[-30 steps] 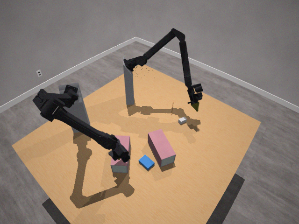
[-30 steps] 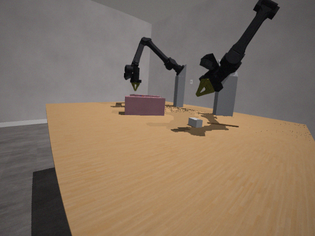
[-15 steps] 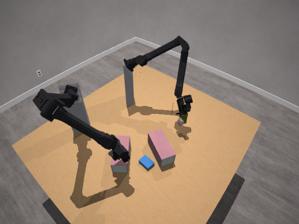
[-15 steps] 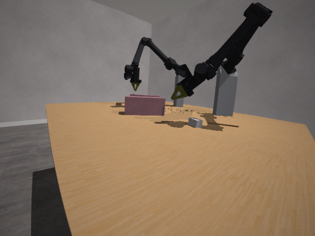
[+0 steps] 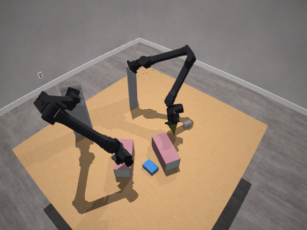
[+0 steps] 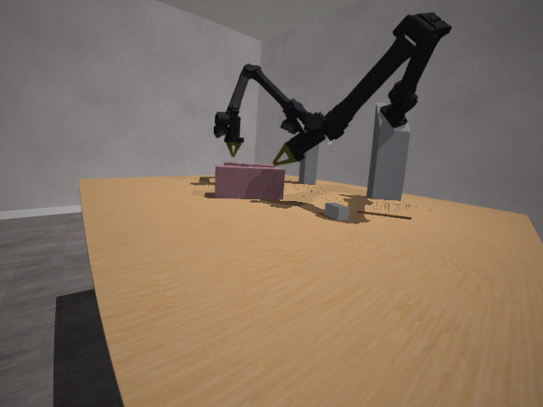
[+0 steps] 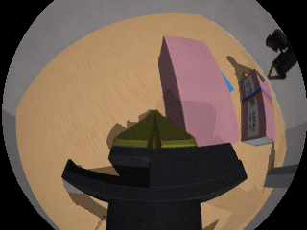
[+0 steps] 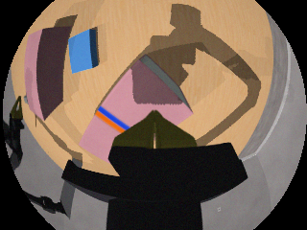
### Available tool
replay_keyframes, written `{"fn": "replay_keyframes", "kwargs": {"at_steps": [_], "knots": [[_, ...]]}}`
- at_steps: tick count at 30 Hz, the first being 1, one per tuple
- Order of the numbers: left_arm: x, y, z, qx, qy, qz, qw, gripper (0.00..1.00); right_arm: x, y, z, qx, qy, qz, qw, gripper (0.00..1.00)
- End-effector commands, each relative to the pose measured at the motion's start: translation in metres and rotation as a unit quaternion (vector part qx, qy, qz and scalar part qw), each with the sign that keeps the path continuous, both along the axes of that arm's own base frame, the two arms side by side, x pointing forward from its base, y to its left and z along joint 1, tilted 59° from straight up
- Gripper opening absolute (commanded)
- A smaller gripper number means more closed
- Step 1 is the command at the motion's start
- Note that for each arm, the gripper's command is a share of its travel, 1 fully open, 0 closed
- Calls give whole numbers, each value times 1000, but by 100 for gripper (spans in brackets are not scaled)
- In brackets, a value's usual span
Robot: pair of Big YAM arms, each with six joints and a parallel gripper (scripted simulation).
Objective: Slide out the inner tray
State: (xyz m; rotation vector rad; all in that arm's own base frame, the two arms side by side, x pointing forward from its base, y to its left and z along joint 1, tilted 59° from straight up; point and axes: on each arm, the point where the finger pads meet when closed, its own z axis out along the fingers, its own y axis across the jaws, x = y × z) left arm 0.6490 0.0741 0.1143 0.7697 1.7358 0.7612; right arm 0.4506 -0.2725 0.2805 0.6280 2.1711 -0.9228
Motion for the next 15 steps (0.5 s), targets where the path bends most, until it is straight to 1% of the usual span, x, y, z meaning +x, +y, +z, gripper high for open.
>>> {"fn": "replay_keyframes", "kwargs": {"at_steps": [1, 2, 3, 4, 11, 13, 15], "knots": [[-1, -25, -11, 14, -8, -16, 1000, 0, 10, 12, 16, -5, -14, 14, 1000, 0], [0, -30, -14, 15, -10, -18, 1000, 0, 10, 12, 16, -5, -14, 14, 1000, 0], [-2, -37, -23, 15, -5, -22, 1000, 0, 10, 12, 16, -5, -14, 14, 1000, 0], [-6, -47, -38, 16, 6, -28, 999, 0, 10, 12, 16, -5, -14, 14, 1000, 0], [-22, -97, -93, 28, 22, -53, 998, 0, 10, 12, 16, -5, -14, 14, 1000, 0], [-22, -97, -93, 28, 22, -53, 998, 0, 10, 12, 16, -5, -14, 14, 1000, 0], [-20, -104, -95, 31, 10, -52, 998, 0, 10, 12, 16, -5, -14, 14, 1000, 0]]}}
